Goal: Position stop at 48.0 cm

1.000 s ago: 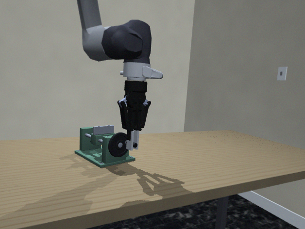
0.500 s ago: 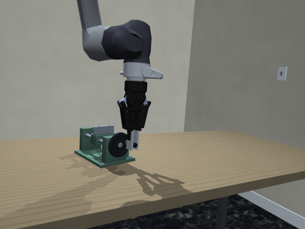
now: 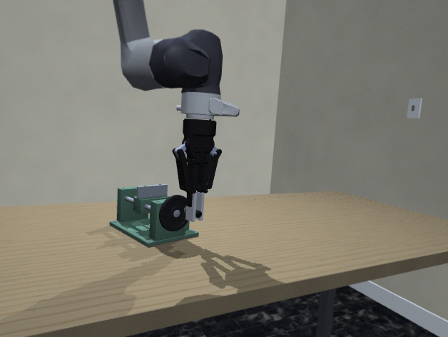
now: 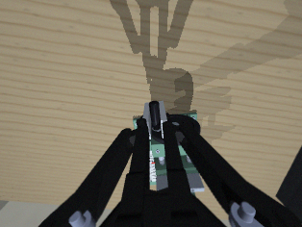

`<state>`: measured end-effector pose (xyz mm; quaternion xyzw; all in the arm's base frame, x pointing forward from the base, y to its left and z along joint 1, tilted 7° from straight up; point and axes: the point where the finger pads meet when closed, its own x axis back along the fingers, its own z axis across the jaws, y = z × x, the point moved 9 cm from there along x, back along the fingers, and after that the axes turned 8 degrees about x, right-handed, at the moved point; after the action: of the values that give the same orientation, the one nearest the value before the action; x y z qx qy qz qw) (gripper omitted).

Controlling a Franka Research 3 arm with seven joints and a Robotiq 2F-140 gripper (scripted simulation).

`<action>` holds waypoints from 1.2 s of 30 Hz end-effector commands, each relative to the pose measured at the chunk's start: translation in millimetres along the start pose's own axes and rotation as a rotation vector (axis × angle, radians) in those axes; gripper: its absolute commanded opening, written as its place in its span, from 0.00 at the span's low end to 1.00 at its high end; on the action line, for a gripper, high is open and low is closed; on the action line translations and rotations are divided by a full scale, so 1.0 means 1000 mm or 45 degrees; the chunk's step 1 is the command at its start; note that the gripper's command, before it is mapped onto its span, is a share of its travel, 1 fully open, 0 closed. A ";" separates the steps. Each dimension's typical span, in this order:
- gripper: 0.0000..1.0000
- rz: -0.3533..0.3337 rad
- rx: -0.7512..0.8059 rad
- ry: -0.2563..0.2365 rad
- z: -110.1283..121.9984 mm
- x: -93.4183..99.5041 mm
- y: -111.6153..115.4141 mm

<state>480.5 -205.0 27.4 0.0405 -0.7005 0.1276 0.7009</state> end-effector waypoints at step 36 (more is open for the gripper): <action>0.04 0.001 -0.004 -0.002 0.002 -0.016 0.000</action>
<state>480.1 -206.6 14.8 0.0412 -0.7007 0.1283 0.7006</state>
